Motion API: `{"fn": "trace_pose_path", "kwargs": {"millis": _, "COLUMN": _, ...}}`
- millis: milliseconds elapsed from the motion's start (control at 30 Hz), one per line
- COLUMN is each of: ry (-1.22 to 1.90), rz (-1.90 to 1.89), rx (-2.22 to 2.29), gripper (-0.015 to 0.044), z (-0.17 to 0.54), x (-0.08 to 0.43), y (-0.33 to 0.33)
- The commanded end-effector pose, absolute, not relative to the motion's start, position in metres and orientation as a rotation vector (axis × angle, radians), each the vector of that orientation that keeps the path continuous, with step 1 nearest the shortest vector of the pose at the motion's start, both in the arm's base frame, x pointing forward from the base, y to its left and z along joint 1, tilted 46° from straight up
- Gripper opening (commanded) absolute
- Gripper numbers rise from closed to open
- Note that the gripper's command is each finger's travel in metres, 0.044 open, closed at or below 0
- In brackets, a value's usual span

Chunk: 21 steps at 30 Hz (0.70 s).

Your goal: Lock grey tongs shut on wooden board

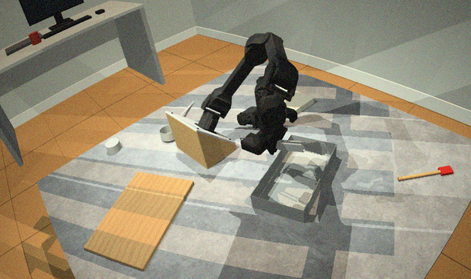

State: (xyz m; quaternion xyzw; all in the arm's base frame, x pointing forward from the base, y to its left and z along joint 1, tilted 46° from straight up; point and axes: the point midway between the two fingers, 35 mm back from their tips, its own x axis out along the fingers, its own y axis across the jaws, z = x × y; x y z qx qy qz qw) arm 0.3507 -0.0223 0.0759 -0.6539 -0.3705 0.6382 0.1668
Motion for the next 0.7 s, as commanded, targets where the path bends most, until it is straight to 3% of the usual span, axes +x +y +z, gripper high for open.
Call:
{"fn": "trace_pose_path", "kwargs": {"millis": 0, "ry": -0.909, "rz": 1.838, "rx": -1.814, "gripper": -0.015, "z": 0.051, "x": 0.35, "y": -0.055}}
{"fn": "trace_pose_path", "kwargs": {"millis": 667, "ry": -0.426, "rz": 1.856, "rx": -1.49, "gripper": -0.015, "z": -0.055, "x": 0.302, "y": -0.159}}
